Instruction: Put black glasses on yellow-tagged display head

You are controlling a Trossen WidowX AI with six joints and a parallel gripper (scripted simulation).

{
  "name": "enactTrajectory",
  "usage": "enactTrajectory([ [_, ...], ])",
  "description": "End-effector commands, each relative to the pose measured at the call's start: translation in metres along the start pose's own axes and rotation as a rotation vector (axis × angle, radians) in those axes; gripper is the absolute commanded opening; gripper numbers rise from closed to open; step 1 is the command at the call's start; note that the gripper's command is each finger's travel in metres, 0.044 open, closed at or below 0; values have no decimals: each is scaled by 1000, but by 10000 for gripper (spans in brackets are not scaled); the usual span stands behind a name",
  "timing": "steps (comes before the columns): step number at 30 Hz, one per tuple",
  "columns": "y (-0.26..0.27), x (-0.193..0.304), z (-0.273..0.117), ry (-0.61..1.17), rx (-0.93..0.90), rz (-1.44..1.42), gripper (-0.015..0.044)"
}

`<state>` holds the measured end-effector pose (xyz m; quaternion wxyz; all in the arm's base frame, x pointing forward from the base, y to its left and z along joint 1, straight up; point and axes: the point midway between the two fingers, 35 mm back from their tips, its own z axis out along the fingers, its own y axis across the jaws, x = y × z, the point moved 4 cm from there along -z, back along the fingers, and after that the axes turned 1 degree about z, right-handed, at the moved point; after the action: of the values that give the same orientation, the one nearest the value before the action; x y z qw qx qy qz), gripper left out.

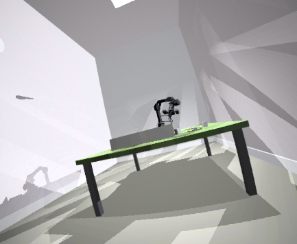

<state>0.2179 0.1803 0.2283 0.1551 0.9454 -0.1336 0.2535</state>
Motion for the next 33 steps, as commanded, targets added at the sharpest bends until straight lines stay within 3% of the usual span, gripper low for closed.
enactTrajectory([
  [1,4,1,6,-29,-9,153,0],
  [33,34,17,45,-186,-178,1478,0],
])
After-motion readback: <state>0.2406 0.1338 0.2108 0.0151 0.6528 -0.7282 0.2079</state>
